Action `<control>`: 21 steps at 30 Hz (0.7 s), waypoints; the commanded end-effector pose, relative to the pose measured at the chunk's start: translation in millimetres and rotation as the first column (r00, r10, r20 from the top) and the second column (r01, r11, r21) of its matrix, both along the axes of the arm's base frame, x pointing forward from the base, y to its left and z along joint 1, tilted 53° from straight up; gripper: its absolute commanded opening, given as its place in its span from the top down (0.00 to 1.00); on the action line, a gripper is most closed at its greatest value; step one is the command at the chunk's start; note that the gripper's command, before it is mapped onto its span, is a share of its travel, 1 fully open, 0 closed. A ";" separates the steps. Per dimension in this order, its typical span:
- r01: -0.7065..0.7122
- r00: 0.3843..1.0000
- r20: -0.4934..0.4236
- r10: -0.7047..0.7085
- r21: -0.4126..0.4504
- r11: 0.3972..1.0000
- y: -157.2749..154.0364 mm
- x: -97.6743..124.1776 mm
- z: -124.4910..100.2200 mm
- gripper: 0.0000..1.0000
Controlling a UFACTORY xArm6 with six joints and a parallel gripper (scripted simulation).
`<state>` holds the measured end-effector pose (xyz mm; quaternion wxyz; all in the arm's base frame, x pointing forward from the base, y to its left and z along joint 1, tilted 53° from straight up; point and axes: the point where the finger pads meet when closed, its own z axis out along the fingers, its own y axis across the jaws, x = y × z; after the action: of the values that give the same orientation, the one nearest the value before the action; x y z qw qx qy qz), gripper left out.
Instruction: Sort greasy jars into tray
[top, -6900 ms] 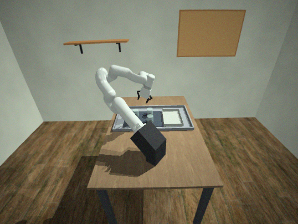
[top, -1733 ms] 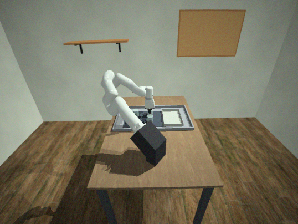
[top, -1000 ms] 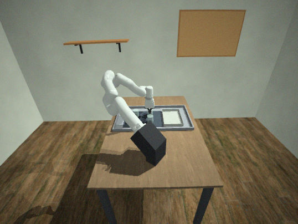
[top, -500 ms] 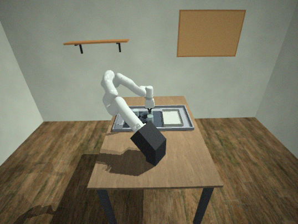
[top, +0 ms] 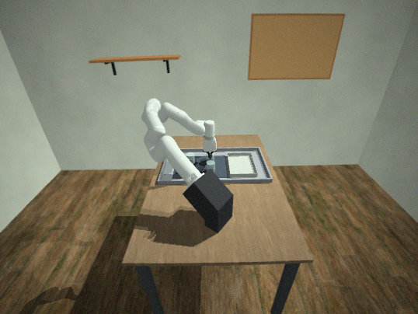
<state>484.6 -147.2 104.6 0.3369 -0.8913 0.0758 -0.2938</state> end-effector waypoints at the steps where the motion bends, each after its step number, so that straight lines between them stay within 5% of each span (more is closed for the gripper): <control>1: 0.002 1.000 0.002 -0.002 -0.002 1.000 -1.3 0.7 1.1 1.00; 21: 0.002 1.000 0.002 -0.002 -0.002 1.000 -2.1 2.7 2.2 1.00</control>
<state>486.7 -148.0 105.8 0.3369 -0.8913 0.0758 -0.2938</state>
